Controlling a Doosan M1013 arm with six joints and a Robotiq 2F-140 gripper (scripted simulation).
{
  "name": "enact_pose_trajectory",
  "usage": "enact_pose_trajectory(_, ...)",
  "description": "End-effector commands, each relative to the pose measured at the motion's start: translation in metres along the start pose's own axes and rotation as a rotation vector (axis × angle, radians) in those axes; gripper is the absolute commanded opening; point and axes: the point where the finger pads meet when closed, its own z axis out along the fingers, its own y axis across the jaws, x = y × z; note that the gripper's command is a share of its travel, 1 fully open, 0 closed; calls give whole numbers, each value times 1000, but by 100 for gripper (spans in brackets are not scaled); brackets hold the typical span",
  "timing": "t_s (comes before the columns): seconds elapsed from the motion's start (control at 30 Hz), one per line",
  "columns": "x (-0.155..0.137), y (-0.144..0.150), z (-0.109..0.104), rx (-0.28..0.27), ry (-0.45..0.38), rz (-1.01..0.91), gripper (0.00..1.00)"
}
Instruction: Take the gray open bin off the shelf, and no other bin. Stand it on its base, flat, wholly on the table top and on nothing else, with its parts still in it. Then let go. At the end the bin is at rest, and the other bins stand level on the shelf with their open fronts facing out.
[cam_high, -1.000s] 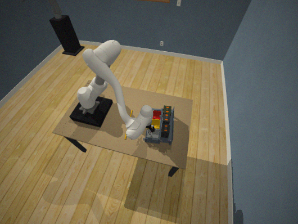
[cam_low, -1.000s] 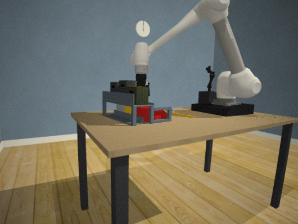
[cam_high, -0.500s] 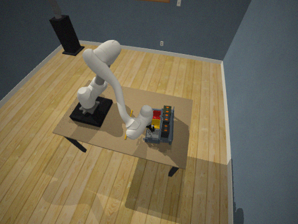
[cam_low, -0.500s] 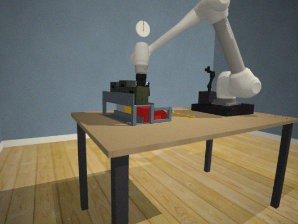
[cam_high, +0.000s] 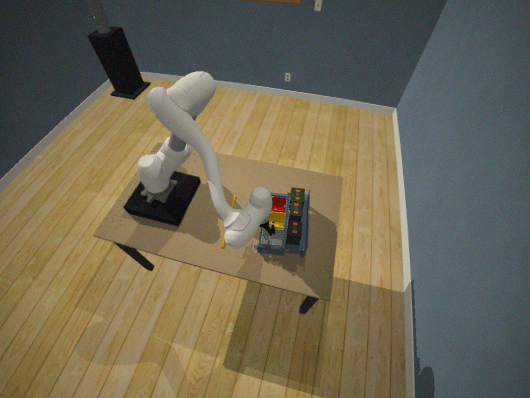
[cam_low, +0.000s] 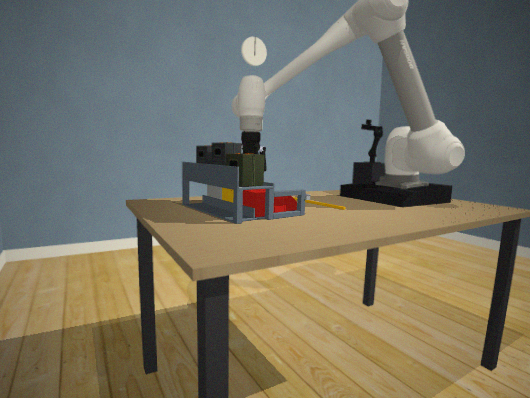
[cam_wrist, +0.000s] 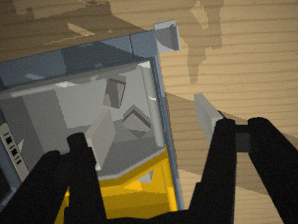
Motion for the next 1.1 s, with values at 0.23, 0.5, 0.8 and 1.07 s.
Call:
enact_pose_trajectory(0.23, 0, 0, 6, 0, 0, 0, 57)
enact_pose_trajectory(0.5, 0, 0, 12, 0, 0, 0, 57)
enact_pose_trajectory(0.8, 0, 0, 16, 0, 0, 0, 57)
enact_pose_trajectory(1.07, 0, 0, 20, 0, 0, 0, 57)
